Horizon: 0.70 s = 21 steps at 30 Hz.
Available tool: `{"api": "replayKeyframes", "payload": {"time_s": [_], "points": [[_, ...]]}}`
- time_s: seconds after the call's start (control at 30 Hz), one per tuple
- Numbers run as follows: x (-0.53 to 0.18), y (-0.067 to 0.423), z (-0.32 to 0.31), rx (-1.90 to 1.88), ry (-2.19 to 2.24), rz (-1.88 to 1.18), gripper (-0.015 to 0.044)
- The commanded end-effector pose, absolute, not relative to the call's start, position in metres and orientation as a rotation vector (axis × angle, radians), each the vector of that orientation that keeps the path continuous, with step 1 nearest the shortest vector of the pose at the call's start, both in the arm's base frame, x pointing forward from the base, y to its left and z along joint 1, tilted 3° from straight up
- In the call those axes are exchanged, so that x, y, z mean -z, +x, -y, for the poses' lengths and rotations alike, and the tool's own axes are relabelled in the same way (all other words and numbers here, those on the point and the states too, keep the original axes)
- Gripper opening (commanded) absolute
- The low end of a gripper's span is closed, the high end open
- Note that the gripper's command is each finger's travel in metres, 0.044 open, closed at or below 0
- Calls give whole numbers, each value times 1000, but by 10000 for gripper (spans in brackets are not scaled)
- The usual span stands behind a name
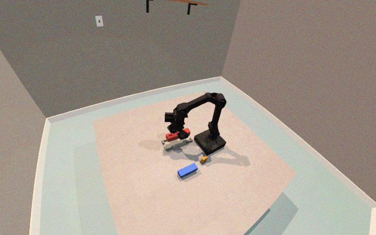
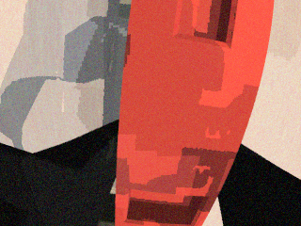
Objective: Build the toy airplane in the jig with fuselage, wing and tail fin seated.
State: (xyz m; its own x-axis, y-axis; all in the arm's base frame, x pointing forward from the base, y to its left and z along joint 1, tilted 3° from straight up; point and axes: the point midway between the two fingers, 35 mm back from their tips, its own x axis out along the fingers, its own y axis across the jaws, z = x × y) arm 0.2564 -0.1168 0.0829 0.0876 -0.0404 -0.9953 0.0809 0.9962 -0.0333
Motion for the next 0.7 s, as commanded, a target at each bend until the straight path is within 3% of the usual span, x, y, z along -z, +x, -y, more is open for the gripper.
{"api": "replayKeyframes", "payload": {"time_s": [0.0,0.03,0.3,0.67], "points": [[-76,253,124,90,49,-1487,0],[-76,253,125,90,49,-1487,0],[-76,253,125,90,49,-1487,195],[-76,253,125,90,49,-1487,195]]}}
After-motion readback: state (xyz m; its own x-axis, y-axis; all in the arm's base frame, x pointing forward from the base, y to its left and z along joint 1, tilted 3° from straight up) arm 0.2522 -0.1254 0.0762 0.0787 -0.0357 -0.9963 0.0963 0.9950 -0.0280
